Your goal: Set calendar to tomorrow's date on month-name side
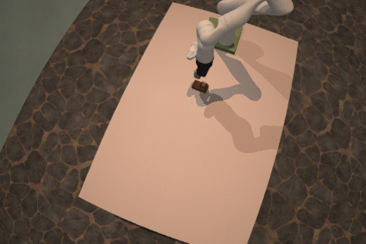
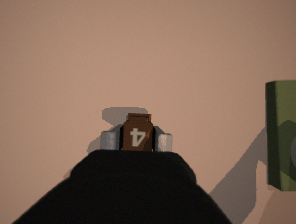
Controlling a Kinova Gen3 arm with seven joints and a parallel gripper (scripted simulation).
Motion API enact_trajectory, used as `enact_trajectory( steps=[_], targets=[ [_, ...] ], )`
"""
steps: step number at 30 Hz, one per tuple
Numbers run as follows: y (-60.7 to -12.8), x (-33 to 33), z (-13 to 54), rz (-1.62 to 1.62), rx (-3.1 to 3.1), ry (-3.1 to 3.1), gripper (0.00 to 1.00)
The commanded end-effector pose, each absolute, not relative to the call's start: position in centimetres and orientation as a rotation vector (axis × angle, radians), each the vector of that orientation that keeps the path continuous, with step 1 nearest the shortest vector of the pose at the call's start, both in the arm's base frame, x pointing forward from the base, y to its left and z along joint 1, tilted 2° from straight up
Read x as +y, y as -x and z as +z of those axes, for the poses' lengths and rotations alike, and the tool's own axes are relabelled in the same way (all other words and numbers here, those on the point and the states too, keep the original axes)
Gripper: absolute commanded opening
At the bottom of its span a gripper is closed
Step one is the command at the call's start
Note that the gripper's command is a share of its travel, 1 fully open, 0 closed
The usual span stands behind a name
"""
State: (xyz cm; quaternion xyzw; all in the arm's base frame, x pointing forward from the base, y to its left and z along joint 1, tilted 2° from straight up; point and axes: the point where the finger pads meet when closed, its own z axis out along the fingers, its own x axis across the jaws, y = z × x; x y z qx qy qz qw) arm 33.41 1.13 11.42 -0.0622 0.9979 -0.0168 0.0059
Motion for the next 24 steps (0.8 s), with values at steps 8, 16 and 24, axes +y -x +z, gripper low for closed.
enact_trajectory(
  steps=[8, 16, 24],
  targets=[
    [-33.4, 2.8, 11.3, -0.052, 3.127, 0.080, 0.60],
    [-33.3, 5.7, 11.0, -0.050, 3.124, -0.118, 0.60],
    [-32.5, 10.4, 10.4, -0.048, 3.096, -0.410, 0.60]
  ],
)
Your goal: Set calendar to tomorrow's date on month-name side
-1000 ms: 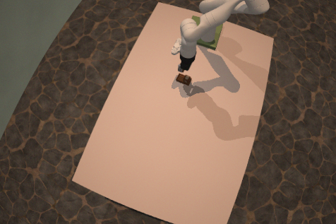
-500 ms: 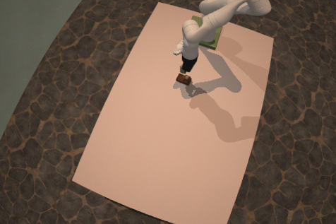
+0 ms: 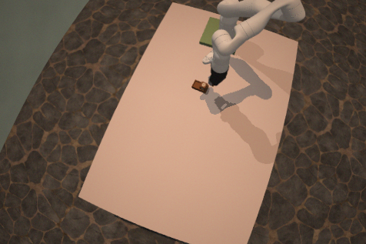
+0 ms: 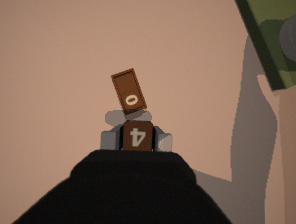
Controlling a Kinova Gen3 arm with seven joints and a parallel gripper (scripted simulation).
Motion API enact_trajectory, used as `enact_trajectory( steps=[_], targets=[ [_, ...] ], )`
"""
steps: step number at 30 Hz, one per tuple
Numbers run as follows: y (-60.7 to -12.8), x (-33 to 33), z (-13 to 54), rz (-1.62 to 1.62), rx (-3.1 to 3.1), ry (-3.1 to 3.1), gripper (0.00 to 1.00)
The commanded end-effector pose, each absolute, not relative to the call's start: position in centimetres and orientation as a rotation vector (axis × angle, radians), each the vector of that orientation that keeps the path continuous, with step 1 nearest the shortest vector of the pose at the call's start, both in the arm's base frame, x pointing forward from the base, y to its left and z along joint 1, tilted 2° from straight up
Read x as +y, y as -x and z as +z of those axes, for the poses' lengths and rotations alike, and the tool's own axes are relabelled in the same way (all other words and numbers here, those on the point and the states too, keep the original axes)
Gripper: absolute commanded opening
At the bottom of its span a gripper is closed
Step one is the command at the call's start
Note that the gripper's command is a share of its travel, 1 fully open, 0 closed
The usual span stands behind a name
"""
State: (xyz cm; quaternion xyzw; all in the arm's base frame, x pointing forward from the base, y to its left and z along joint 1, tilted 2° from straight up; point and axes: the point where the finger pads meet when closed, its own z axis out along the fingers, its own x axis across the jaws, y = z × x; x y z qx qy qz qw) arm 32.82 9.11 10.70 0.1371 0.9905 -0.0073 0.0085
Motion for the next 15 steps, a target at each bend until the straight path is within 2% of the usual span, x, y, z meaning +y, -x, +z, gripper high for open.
enact_trajectory(
  steps=[1, 15],
  targets=[
    [-32.4, 10.9, 10.4, -0.047, 3.092, -0.440, 0.60],
    [-31.7, 13.6, 10.0, -0.045, 3.063, -0.599, 0.60]
  ],
)
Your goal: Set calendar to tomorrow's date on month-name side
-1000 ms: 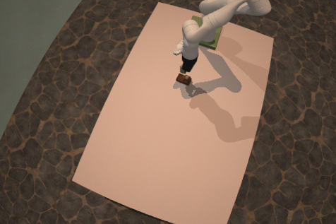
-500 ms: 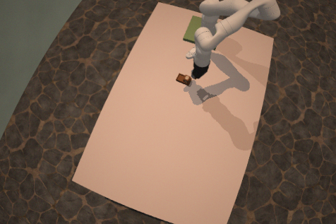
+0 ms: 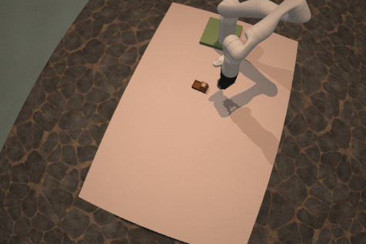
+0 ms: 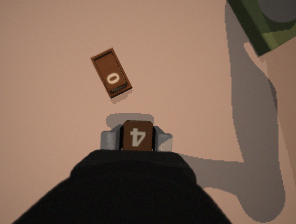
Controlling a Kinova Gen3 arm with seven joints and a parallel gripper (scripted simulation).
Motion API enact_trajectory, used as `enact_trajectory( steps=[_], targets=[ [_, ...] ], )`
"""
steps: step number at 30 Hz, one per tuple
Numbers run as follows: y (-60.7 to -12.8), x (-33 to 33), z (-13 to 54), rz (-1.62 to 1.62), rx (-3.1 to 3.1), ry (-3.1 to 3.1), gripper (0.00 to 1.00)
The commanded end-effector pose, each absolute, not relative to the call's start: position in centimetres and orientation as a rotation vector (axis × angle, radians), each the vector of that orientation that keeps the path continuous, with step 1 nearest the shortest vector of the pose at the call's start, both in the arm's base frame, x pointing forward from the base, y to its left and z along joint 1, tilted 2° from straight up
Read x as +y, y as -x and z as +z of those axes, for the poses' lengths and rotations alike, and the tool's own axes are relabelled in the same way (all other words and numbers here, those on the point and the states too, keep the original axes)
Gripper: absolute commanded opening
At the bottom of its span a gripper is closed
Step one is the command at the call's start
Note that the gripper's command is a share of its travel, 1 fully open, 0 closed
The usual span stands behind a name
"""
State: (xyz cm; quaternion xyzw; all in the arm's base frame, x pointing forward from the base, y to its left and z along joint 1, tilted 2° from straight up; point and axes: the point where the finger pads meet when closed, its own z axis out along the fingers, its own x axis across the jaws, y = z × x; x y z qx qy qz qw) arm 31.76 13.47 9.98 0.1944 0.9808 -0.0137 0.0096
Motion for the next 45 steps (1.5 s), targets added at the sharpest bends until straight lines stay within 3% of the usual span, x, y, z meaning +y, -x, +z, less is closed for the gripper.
enact_trajectory(
  steps=[1, 19, 45],
  targets=[
    [-31.7, 13.7, 10.0, -0.045, 3.063, -0.599, 0.60],
    [-31.7, 13.6, 9.4, -0.045, 3.062, -0.601, 0.60],
    [-32.0, 13.5, 1.0, -0.045, 3.062, -0.601, 0.60]
  ],
)
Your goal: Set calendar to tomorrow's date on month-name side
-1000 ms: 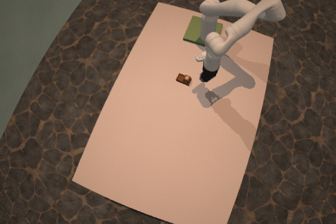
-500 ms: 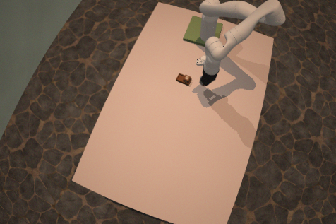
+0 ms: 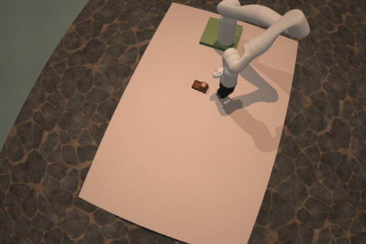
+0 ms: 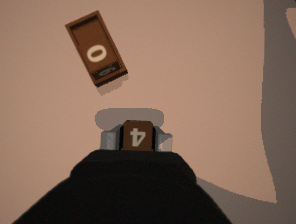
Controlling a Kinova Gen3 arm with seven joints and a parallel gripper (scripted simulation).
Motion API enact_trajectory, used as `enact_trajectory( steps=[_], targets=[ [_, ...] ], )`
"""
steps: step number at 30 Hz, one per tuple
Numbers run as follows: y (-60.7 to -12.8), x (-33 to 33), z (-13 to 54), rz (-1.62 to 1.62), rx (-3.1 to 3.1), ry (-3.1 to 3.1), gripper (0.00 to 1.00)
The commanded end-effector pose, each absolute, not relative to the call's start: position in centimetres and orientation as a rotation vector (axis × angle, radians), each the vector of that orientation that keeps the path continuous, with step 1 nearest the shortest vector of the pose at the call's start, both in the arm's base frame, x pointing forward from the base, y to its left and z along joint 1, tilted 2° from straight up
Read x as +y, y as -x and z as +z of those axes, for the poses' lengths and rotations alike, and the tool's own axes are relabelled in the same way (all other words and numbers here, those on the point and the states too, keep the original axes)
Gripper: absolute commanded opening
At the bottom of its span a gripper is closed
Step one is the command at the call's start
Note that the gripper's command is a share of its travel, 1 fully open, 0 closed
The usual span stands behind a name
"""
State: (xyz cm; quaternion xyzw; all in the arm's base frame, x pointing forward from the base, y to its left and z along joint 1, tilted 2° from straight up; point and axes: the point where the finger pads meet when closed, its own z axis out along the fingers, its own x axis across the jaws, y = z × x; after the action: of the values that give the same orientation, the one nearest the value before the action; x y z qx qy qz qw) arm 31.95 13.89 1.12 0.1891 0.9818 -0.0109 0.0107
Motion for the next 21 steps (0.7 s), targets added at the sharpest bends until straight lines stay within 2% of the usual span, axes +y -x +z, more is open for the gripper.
enact_trajectory(
  steps=[1, 21],
  targets=[
    [-31.99, 13.47, 0.79, -0.045, 3.062, -0.601, 0.60],
    [-32.00, 13.47, 0.48, -0.045, 3.062, -0.601, 0.60]
  ],
)
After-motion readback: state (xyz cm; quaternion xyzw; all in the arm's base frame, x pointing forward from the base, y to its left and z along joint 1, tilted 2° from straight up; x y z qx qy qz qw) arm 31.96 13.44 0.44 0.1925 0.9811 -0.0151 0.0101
